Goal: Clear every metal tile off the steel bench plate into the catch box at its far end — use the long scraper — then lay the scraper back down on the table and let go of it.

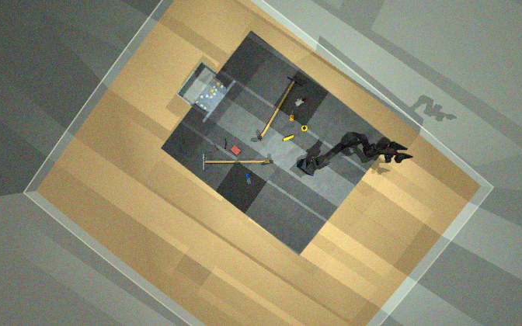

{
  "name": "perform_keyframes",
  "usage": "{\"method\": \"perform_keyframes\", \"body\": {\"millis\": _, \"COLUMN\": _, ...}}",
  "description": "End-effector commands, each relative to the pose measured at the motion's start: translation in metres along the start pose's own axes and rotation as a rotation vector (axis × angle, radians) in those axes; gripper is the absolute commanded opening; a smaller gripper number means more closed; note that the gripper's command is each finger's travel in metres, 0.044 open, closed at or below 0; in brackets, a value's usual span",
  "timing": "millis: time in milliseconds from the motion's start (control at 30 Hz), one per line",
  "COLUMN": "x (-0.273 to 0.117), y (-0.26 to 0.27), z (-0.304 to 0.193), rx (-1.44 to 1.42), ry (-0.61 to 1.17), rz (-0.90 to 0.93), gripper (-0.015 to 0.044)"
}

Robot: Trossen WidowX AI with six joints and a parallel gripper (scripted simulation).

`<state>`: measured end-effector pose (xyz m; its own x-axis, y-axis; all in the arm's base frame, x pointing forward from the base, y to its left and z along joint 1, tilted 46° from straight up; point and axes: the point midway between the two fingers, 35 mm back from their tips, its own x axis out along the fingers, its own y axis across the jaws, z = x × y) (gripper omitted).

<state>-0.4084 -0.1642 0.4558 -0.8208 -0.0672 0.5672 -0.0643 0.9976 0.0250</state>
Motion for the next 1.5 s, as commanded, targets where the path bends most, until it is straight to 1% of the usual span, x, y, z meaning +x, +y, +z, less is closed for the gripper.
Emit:
{"method": "perform_keyframes", "body": {"millis": 0, "x": -0.007, "y": -0.021, "z": -0.001, "rx": -0.018, "ry": -0.017, "rz": -0.041, "gripper": 0.0440}}
{"method": "perform_keyframes", "body": {"millis": 700, "x": -0.054, "y": -0.124, "z": -0.019, "rx": -0.100, "ry": -0.058, "rz": -0.276, "gripper": 0.0440}}
{"method": "perform_keyframes", "body": {"millis": 1467, "x": -0.132, "y": -0.219, "z": -0.053, "rx": -0.205, "ry": -0.037, "rz": -0.549, "gripper": 0.0440}}
